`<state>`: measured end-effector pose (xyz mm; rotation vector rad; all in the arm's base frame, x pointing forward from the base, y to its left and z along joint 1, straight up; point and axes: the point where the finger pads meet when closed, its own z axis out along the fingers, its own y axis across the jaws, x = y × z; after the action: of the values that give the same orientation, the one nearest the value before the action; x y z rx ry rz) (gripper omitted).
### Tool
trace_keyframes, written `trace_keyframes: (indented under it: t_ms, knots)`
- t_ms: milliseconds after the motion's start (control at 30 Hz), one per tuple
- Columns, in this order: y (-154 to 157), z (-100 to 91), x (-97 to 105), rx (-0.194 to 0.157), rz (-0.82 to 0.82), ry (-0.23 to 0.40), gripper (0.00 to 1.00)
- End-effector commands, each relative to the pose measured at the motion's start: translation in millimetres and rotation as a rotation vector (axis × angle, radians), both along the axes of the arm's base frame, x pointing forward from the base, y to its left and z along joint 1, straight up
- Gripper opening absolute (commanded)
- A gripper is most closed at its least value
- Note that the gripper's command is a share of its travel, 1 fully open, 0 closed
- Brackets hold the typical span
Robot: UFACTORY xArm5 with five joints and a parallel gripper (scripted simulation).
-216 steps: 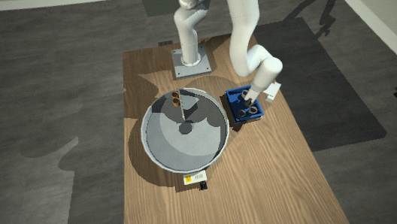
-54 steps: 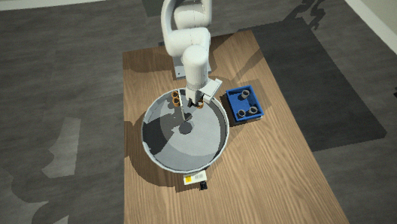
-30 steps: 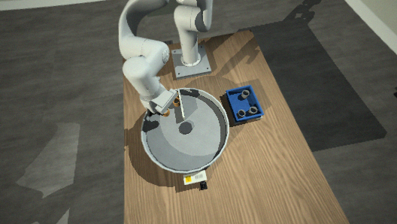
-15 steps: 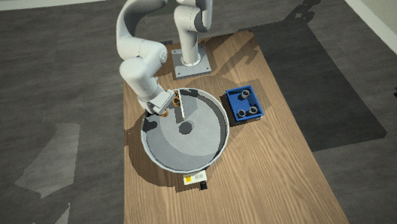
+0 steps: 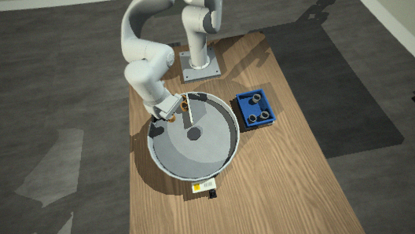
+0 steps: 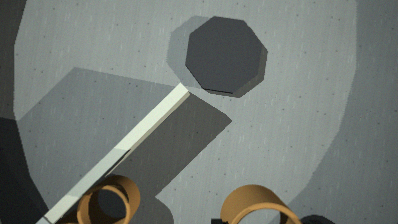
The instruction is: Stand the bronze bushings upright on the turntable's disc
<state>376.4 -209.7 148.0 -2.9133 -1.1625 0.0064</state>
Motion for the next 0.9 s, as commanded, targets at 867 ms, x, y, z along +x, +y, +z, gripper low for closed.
trace_keyframes:
  t_ms: [867]
  knots:
    - [-0.6, -23.8, 1.0, -0.002, 0.0, -0.004, 0.0]
